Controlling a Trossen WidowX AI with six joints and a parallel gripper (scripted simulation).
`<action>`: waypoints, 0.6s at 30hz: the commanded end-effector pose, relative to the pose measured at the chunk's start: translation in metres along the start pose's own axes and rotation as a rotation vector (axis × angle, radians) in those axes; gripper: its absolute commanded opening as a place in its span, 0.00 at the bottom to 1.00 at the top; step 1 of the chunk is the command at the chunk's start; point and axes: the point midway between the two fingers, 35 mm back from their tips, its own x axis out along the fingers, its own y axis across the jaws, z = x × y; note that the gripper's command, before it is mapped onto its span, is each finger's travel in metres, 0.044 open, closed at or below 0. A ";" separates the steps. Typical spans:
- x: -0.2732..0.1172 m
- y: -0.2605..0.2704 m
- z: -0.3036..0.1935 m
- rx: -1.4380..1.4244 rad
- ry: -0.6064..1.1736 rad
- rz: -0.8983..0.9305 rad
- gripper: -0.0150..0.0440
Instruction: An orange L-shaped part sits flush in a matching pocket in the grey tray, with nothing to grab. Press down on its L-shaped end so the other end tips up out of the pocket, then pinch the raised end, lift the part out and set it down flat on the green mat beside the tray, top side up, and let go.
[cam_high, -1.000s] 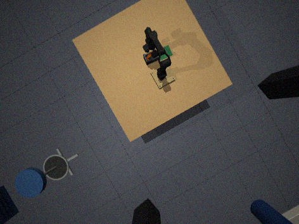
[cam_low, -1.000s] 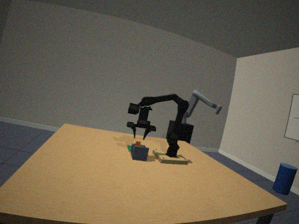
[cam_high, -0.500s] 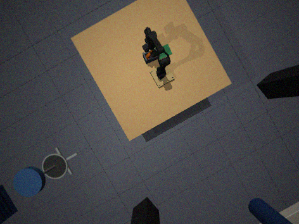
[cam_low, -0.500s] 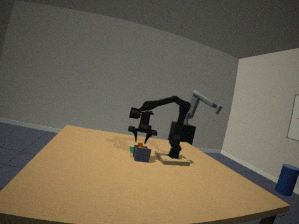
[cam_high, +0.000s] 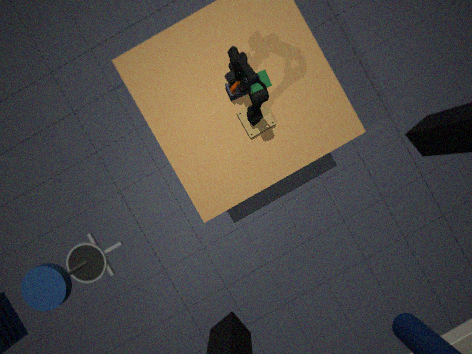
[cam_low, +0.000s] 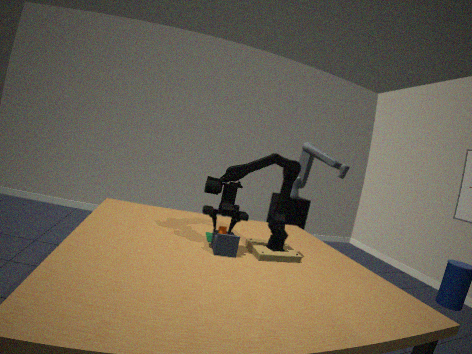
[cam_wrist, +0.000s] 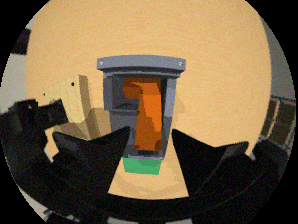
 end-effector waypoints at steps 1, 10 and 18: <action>0.006 0.001 0.000 -0.001 0.003 0.004 0.73; 0.003 0.000 0.000 0.000 0.000 0.001 0.51; 0.003 0.000 0.000 0.000 0.000 0.001 0.38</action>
